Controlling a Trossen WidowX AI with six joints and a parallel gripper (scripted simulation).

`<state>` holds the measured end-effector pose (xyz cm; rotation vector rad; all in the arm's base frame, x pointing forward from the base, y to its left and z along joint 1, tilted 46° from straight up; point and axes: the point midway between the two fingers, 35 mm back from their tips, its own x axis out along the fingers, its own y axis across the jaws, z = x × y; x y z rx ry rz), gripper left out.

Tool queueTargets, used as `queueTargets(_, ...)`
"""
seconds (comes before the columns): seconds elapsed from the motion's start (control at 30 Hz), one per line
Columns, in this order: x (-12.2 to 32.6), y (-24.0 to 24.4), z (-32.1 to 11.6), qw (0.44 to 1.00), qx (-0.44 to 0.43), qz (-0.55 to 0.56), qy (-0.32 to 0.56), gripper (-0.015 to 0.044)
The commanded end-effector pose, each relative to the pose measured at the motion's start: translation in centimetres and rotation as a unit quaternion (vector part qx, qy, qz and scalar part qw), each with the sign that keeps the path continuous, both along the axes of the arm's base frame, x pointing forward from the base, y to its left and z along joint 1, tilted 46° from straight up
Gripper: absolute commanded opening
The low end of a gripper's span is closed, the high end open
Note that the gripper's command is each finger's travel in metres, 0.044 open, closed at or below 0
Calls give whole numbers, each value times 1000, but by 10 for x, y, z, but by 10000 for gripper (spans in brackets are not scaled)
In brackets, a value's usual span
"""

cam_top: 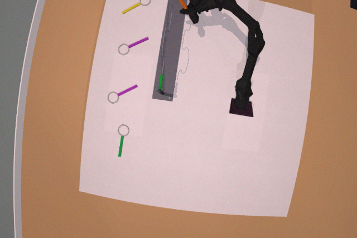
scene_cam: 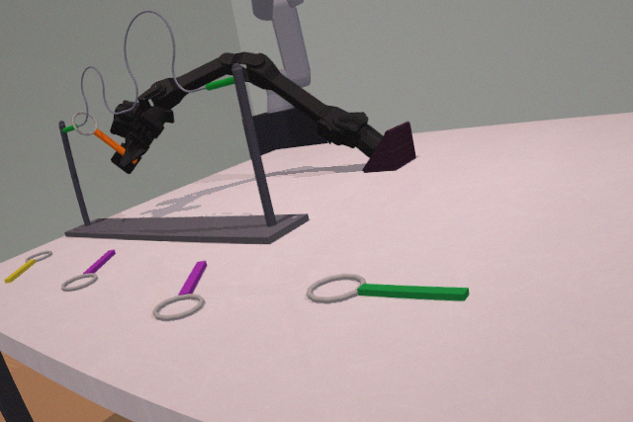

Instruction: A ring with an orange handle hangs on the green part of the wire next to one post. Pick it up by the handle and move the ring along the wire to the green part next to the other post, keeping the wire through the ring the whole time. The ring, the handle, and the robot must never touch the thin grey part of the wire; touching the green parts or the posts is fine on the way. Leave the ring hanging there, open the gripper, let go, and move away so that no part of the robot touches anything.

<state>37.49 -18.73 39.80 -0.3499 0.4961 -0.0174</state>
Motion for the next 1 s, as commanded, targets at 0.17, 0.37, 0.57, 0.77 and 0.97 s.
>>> queueTargets(0.17, -2, 32, -8, 995, 100, 6, 5, -150)
queueTargets(0.37, -3, 51, -9, 987, 163, 7, 9, -150)
queueTargets(0.57, -5, 70, -9, 974, 224, 7, 13, -150)
queueTargets(0.77, -6, 88, -6, 959, 284, 7, 17, -150)
queueTargets(0.97, -7, 106, 0, 939, 343, 7, 21, -150)
